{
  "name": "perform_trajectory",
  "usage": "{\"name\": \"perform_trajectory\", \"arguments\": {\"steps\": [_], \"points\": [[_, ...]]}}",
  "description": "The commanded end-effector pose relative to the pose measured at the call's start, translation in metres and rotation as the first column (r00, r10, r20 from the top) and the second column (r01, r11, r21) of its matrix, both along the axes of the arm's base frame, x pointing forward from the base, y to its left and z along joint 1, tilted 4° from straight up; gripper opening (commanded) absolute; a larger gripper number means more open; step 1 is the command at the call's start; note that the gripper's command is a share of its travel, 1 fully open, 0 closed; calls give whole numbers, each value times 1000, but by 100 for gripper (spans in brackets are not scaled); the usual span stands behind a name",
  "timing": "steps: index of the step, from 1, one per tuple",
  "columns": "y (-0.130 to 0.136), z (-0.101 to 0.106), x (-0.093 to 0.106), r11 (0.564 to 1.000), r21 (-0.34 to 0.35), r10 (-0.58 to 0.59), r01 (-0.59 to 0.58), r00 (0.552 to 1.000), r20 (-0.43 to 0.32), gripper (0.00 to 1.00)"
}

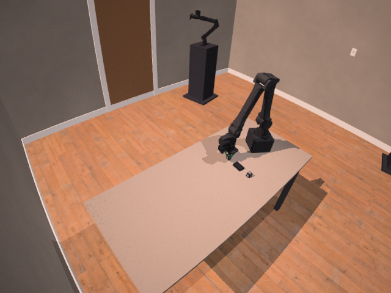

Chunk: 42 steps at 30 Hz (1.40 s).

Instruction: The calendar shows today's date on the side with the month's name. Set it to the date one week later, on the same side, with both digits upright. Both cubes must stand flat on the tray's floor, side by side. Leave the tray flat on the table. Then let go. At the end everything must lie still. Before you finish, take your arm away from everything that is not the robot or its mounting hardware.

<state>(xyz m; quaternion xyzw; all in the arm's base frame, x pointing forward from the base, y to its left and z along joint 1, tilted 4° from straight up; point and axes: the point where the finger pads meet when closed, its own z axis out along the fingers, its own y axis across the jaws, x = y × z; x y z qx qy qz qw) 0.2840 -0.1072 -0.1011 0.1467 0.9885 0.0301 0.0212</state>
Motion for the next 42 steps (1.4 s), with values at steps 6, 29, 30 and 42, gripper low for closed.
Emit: {"name": "perform_trajectory", "arguments": {"steps": [6, 29, 30, 42], "points": [[0, 4, 7, 1000, -8, -2, 3, 1000, 25, 25], [-17, 95, 17, 1000, -23, -1, 2, 998, 57, 25], [-17, 102, 17, 1000, -23, -1, 2, 998, 57, 25], [-8, 104, 1, 1000, -4, 3, -3, 1000, 15, 25]]}}
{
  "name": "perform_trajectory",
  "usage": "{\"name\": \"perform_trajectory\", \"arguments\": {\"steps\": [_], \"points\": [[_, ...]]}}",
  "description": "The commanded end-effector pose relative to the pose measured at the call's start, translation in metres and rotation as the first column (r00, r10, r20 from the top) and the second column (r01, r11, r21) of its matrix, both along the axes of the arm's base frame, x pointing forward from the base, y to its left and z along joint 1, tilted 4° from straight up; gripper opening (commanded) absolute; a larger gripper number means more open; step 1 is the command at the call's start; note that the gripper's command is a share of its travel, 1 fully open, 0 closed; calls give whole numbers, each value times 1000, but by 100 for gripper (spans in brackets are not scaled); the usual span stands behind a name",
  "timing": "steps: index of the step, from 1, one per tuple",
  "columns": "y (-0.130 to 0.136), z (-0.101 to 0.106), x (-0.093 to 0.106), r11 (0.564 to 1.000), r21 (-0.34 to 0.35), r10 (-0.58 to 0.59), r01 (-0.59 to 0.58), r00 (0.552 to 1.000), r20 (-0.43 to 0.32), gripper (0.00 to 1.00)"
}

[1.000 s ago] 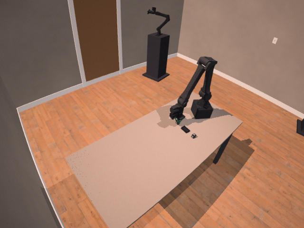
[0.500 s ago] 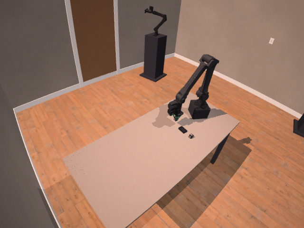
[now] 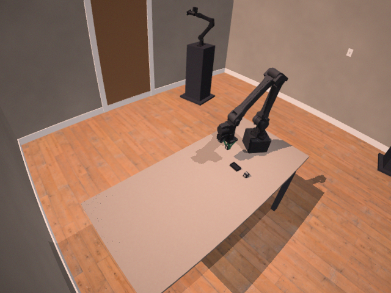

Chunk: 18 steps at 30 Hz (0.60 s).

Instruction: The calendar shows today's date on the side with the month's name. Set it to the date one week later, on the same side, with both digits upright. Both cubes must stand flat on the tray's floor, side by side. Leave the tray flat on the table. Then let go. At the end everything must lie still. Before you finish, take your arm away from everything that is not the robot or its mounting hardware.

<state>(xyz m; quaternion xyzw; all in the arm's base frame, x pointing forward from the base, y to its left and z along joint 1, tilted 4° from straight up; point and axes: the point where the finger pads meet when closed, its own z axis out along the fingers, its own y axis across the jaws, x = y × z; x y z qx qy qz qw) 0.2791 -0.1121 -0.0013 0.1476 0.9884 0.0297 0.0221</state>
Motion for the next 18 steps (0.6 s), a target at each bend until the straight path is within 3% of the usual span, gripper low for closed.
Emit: {"name": "perform_trajectory", "arguments": {"steps": [1, 4, 6, 7, 11, 16, 18], "points": [[-4, 6, 6, 1000, -6, 5, -5, 1000, 19, 25], [0, 8, 8, 1000, -6, 6, -6, 1000, 21, 25], [10, 19, 23, 1000, -15, 4, -3, 999, 43, 25], [21, 27, 35, 1000, -20, 5, -4, 998, 59, 25], [80, 38, 48, 1000, -10, 12, -12, 998, 63, 25], [85, 39, 48, 1000, -9, 13, -12, 998, 64, 25], [79, 26, 39, 1000, -4, -11, 11, 1000, 23, 25]]}}
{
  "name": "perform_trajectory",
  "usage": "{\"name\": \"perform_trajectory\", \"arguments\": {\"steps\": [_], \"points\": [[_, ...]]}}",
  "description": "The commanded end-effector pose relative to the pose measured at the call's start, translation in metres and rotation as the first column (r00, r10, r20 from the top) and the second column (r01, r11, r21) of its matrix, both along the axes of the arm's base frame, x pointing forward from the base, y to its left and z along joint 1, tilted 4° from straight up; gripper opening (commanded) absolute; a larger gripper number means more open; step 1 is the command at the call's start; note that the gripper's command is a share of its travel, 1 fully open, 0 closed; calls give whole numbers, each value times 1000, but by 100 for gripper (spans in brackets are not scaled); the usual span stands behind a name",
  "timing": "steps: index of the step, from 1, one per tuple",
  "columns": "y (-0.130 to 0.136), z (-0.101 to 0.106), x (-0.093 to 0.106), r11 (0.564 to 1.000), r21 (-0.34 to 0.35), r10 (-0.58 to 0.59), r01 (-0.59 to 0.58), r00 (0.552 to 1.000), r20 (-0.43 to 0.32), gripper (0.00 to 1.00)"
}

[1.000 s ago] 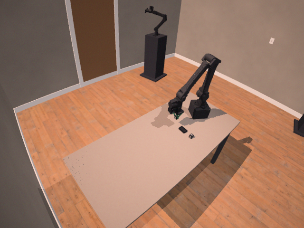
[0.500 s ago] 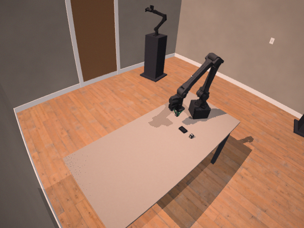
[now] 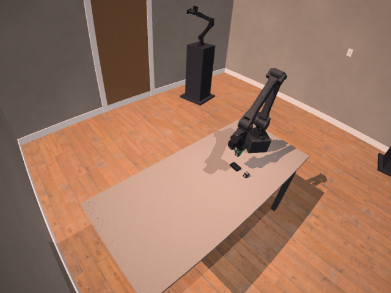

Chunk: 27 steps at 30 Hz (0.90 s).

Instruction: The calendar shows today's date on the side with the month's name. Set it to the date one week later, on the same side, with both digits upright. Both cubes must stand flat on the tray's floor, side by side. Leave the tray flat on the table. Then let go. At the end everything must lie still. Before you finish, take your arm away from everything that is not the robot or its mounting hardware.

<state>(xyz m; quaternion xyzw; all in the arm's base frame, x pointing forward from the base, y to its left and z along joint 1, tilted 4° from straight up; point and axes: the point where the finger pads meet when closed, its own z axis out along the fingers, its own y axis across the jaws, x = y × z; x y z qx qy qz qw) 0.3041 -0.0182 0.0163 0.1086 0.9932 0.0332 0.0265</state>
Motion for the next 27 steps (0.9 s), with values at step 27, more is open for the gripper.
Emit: {"name": "perform_trajectory", "arguments": {"steps": [27], "points": [[-4, -41, 5, 998, -4, -67, 67, 998, -3, 25]]}}
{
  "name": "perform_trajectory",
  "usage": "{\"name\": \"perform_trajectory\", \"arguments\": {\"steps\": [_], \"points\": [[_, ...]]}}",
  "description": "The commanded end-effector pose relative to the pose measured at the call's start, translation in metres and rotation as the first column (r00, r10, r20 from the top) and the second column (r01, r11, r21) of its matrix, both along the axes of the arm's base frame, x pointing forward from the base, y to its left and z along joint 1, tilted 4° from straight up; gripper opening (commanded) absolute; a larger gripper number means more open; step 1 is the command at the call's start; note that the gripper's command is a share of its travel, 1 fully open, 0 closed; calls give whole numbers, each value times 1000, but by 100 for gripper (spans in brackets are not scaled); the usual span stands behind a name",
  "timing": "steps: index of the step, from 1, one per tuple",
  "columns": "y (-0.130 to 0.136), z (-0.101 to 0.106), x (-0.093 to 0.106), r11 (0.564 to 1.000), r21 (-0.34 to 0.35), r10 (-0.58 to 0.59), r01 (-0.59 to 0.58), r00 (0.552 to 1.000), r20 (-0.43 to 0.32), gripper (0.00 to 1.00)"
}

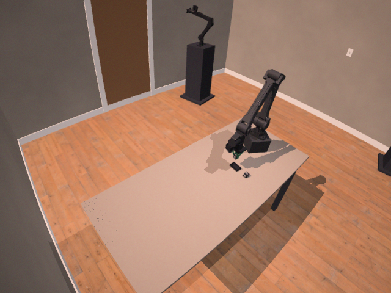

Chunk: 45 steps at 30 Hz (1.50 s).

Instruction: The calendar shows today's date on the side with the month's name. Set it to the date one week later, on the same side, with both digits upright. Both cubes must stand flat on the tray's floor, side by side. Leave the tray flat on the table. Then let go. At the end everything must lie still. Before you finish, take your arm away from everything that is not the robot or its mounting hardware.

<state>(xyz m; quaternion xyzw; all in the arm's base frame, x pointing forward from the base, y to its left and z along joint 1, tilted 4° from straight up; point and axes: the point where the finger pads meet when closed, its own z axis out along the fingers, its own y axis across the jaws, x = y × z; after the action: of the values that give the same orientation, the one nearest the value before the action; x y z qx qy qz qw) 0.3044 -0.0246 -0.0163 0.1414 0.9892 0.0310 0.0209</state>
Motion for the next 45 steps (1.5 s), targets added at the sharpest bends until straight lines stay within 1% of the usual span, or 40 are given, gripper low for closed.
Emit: {"name": "perform_trajectory", "arguments": {"steps": [1, 3, 5, 6, 10, 14, 16, 18, 45], "points": [[3, -12, 5, 1000, -3, -1, 1, 1000, 10, 25], [2, -18, 5, 1000, -3, -5, 5, 1000, 10, 25], [2, -18, 5, 1000, -3, -5, 5, 1000, 10, 25], [1, -20, 8, 1000, -4, -6, 6, 1000, 14, 25], [4, -30, 6, 1000, -3, -1, 1, 1000, 10, 25], [3, -35, 6, 1000, -4, -5, 6, 1000, 10, 25], [3, -35, 8, 1000, -4, -4, 4, 1000, 13, 25], [2, -28, 12, 1000, -6, -3, 4, 999, 37, 25], [3, -28, 10, 1000, -6, -3, 4, 1000, 29, 25]]}}
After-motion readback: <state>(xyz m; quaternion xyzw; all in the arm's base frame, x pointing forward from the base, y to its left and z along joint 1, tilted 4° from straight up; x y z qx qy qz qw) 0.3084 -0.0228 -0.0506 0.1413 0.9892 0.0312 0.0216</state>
